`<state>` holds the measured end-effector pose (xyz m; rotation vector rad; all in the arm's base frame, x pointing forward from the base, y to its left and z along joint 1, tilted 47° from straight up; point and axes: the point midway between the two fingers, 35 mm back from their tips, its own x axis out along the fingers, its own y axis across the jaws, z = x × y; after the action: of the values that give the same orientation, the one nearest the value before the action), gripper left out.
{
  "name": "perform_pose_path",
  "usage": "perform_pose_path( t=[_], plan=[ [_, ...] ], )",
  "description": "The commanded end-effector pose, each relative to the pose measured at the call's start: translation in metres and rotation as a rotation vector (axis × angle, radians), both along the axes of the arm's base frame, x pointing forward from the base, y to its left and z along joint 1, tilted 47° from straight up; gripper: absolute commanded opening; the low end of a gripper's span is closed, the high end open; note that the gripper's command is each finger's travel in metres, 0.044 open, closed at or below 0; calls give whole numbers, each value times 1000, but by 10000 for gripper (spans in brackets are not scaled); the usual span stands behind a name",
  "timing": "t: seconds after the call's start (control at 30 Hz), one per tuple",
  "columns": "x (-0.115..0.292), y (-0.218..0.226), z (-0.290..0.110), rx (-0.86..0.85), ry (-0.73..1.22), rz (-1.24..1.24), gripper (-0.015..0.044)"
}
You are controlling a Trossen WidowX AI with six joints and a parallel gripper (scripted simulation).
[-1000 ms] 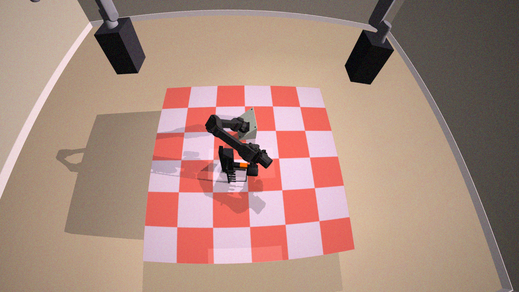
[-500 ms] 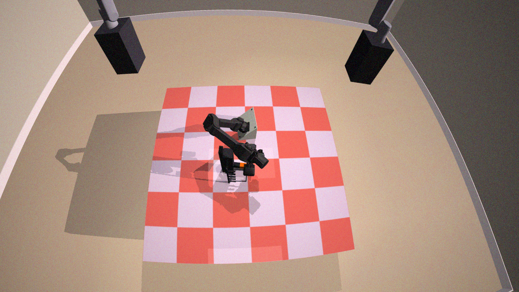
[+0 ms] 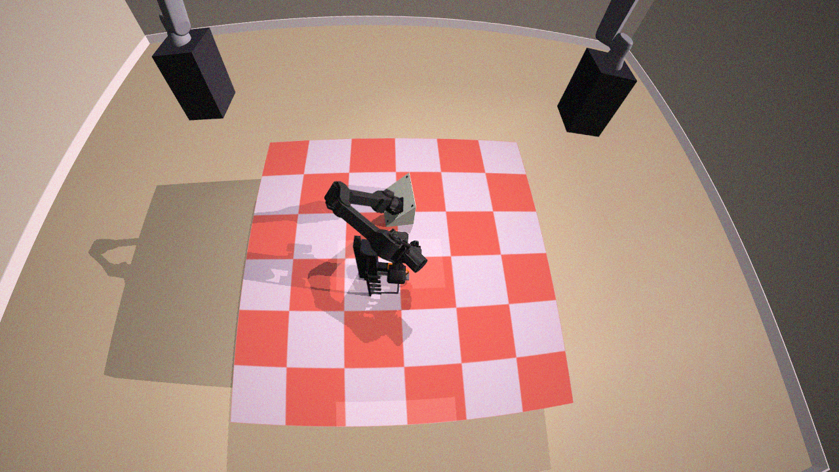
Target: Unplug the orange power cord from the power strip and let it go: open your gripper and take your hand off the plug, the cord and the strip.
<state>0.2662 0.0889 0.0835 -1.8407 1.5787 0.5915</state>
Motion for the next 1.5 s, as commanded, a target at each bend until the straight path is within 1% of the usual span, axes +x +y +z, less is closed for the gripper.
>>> perform_pose_path(
  t=[0.0, 0.43, 0.57, 0.83, 1.47],
  plan=[
    [-1, -3, 0, -9, 8, 5, 160],
    [1, -11, -8, -10, 7, 5, 160],
    [1, -9, -6, -4, 4, 0, 55],
    [1, -9, -6, -4, 4, 0, 2],
    [5, 11, -23, -3, 5, 2, 0]
  ],
)
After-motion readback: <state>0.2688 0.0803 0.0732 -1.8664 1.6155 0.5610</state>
